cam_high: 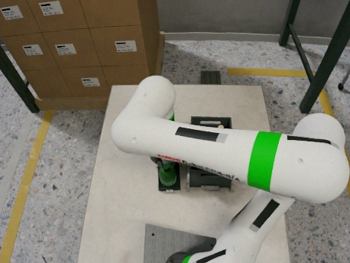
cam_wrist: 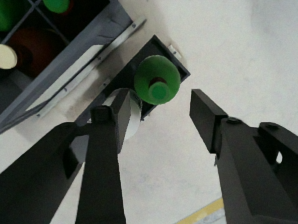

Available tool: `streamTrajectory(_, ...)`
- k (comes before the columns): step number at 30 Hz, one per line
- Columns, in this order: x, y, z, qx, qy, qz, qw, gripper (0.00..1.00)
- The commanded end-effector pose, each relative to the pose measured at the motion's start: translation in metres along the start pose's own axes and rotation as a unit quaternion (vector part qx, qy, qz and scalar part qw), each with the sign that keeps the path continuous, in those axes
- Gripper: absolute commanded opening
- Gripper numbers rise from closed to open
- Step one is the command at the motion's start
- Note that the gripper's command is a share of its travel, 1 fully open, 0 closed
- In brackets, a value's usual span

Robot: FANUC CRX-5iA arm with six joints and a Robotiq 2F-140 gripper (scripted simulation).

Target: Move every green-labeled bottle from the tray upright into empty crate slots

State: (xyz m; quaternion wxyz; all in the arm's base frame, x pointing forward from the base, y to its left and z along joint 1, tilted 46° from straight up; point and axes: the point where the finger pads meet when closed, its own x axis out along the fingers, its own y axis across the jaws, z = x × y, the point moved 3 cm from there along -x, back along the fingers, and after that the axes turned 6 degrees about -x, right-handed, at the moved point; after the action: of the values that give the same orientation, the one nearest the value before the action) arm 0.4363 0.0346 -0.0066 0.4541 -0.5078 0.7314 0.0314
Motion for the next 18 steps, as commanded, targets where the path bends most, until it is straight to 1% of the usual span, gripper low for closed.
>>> streamTrajectory(1, 0.002, 0.000, 0.001, 0.000, -0.001, -0.001, 1.000, 0.44)
streamTrajectory(14, 0.019, -0.001, 0.001, 0.000, -0.001, -0.001, 1.000, 0.44)
streamTrajectory(18, 0.022, -0.001, 0.001, 0.000, -0.001, -0.001, 1.000, 0.44)
